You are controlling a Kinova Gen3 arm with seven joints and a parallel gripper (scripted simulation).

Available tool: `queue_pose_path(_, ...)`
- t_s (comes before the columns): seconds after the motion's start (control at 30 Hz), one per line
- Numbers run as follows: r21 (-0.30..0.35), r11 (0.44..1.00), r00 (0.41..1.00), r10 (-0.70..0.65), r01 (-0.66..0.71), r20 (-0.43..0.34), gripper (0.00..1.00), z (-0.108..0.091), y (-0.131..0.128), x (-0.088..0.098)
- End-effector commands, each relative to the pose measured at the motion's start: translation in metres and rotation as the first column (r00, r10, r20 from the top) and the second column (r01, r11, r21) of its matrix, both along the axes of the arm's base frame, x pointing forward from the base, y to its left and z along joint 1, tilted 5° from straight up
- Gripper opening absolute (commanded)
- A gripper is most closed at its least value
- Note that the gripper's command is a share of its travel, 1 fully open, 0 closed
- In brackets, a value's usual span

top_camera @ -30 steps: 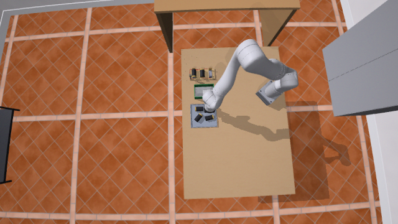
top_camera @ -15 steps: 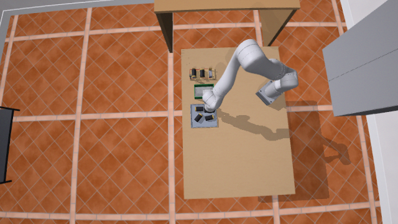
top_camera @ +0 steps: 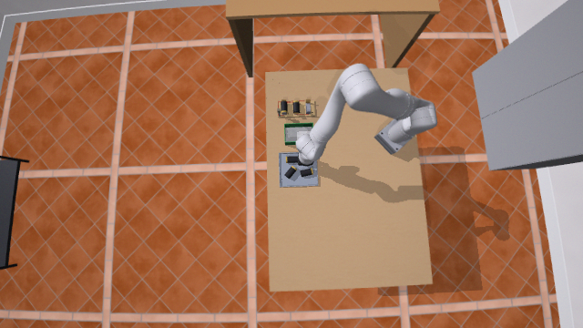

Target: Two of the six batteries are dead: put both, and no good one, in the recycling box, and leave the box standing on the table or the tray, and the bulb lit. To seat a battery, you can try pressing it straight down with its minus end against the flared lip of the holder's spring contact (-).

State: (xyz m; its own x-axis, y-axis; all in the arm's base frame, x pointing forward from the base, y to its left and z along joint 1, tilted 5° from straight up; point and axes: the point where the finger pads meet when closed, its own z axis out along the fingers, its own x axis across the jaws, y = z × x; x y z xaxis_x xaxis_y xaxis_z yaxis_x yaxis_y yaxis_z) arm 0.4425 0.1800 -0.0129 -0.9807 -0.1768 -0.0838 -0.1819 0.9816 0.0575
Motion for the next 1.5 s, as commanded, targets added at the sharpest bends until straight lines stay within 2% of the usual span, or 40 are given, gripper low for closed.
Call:
queue_pose_path(0.0, -0.003, 1.000, 1.000, 0.007, -0.007, -0.015, 0.57, -0.009, 0.002, -0.005)
queue_pose_path(0.13, -0.003, 1.000, 1.000, 0.007, -0.007, -0.015, 0.57, -0.016, 0.003, -0.005)
queue_pose_path(0.47, -0.003, 1.000, 1.000, 0.007, -0.007, -0.015, 0.57, -0.016, 0.003, -0.005)
queue_pose_path(0.5, -0.003, 1.000, 1.000, 0.007, -0.007, -0.015, 0.90, -0.016, 0.003, -0.005)
queue_pose_path(1.27, -0.003, 1.000, 1.000, 0.007, -0.007, -0.015, 0.90, -0.016, 0.003, -0.005)
queue_pose_path(1.47, -0.003, 1.000, 1.000, 0.007, -0.007, -0.015, 0.90, -0.004, 0.002, -0.006)
